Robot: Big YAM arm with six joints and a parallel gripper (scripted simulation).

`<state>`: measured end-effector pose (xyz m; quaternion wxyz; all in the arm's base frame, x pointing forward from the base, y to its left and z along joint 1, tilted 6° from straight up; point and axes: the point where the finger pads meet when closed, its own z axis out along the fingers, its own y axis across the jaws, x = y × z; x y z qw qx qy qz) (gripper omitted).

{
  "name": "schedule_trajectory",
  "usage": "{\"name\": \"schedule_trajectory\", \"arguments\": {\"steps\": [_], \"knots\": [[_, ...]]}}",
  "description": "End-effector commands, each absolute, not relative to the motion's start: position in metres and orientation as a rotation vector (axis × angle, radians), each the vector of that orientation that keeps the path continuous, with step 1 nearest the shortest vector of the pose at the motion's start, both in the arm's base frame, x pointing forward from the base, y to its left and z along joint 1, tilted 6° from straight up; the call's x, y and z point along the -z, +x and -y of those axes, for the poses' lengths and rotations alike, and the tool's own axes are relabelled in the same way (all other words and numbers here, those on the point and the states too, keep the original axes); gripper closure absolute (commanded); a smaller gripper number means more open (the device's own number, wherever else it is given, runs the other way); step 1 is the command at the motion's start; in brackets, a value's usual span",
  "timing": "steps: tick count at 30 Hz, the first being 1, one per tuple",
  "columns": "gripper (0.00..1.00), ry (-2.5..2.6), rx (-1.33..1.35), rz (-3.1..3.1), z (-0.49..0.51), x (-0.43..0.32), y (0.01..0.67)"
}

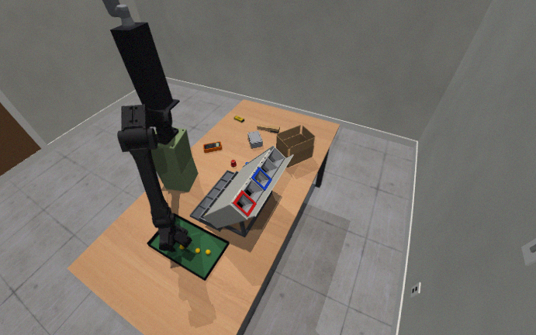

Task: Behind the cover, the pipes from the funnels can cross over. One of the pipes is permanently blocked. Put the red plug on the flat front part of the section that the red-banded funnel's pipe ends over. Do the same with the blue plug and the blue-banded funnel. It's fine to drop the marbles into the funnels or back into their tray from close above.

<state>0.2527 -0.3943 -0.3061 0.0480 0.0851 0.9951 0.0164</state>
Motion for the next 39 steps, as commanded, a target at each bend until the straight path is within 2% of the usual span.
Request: {"name": "schedule_trajectory", "arguments": {"steps": [1, 39], "knots": [[0.20, 0.254, -0.035, -3.027, 0.4010, 0.3032, 0.2643], [0.20, 0.245, -0.019, -3.016, 0.4010, 0.3026, 0.2641]]}}
